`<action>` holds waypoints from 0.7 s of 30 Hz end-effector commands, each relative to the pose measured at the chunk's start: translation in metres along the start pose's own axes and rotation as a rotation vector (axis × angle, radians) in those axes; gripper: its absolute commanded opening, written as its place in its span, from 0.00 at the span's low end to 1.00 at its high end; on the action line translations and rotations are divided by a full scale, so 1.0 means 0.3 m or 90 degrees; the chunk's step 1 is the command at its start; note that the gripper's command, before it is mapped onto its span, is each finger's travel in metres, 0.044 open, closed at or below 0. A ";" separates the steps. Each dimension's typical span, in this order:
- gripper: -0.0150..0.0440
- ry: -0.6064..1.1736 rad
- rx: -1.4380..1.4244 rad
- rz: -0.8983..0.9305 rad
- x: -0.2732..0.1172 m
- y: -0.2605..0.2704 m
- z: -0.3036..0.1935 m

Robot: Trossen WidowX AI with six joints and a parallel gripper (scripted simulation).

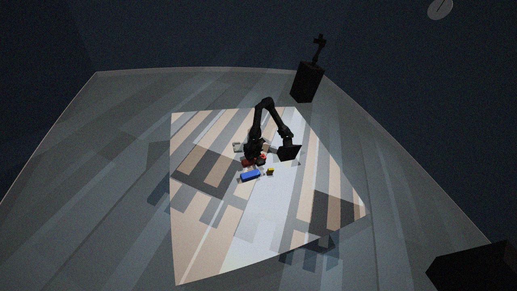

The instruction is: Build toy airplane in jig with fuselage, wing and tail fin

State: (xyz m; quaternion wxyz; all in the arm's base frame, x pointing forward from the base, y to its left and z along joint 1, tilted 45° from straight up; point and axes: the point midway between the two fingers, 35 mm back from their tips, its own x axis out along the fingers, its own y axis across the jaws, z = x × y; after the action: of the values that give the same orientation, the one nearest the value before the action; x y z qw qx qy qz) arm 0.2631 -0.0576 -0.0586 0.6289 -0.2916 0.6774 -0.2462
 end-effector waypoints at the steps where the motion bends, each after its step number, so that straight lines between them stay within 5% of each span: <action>1: 0.53 0.000 -0.003 -0.002 0.002 -0.001 0.000; 5: 0.49 0.000 -0.003 -0.002 0.002 -0.001 0.000; 10: 0.26 -0.001 -0.004 -0.001 -0.021 0.001 0.006; 21: 0.25 -0.003 -0.004 0.005 -0.126 0.010 0.025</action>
State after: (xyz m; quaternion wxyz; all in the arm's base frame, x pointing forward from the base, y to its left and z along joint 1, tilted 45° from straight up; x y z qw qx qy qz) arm 0.2670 -0.0383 -0.0423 0.6237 -0.2955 0.6820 -0.2418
